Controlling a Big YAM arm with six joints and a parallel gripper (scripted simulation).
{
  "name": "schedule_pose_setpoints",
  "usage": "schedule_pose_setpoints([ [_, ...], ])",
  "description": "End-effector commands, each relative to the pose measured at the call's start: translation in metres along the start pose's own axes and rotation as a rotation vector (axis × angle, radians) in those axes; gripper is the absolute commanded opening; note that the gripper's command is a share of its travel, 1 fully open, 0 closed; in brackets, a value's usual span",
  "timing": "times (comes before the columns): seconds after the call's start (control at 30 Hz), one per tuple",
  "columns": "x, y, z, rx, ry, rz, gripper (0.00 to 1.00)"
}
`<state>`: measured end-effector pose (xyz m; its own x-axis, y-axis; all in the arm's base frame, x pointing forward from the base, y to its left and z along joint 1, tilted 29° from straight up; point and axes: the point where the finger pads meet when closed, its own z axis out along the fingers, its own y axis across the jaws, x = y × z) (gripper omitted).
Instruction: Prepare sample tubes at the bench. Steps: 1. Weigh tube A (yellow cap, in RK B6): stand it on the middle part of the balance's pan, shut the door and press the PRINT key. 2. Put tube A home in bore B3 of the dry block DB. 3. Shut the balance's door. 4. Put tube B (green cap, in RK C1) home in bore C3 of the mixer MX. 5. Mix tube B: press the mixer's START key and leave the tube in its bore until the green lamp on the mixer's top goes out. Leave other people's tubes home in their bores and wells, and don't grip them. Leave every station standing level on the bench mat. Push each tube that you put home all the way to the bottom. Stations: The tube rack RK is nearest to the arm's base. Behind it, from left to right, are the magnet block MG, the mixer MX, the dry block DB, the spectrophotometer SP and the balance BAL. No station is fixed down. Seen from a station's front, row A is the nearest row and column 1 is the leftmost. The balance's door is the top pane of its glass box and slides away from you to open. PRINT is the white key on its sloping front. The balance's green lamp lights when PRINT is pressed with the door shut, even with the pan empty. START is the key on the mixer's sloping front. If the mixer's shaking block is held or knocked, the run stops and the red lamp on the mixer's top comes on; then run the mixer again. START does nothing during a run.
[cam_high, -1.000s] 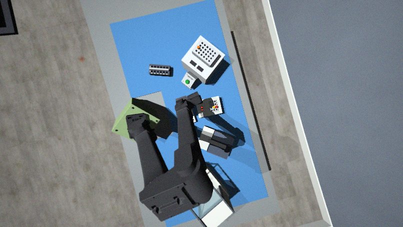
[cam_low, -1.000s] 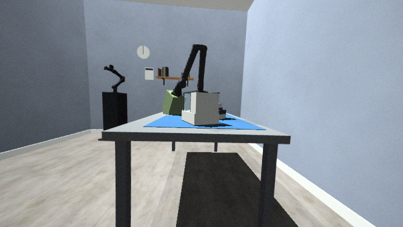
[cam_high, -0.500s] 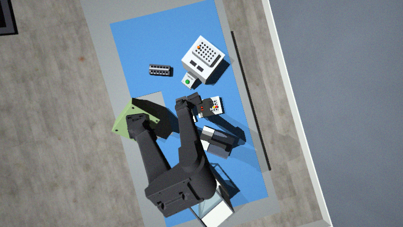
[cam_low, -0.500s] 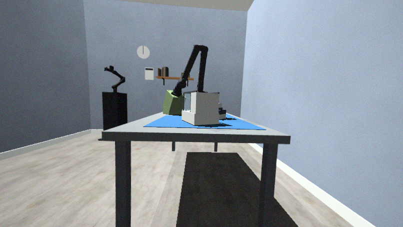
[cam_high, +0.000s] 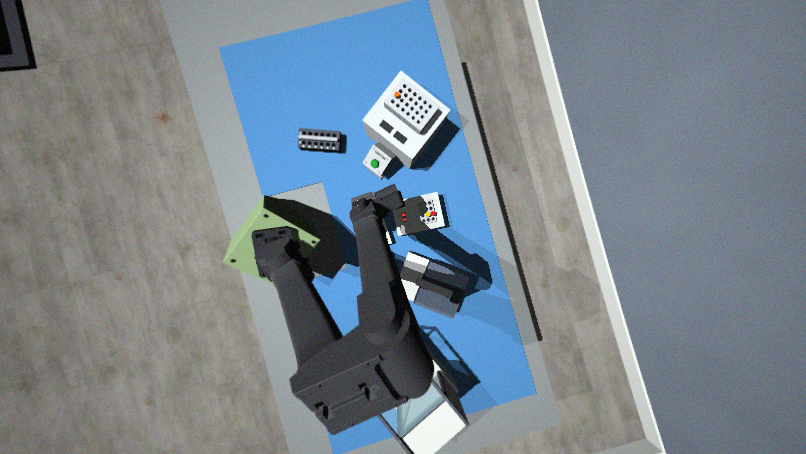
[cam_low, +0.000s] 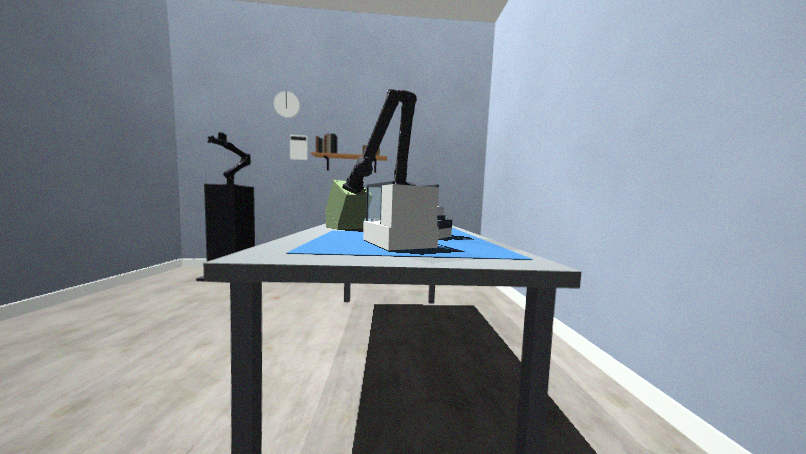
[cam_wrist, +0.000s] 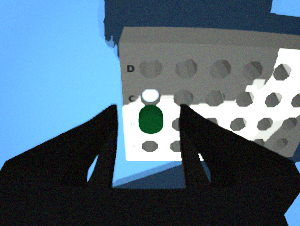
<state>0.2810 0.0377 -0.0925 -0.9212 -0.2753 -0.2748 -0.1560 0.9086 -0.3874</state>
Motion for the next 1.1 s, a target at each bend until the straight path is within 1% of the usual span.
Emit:
schedule_pose_setpoints([
  [0.0,-0.0118,-0.0025,0.0006,-0.002,-0.026,0.011,0.36],
  [0.9,-0.0118,-0.0025,0.0006,-0.002,-0.026,0.011,0.36],
  [0.93,-0.0118,-0.0025,0.0006,-0.002,-0.026,0.011,0.09],
  [1.07,-0.012,-0.0029,0.0004,-0.002,-0.026,0.012,0.09],
])
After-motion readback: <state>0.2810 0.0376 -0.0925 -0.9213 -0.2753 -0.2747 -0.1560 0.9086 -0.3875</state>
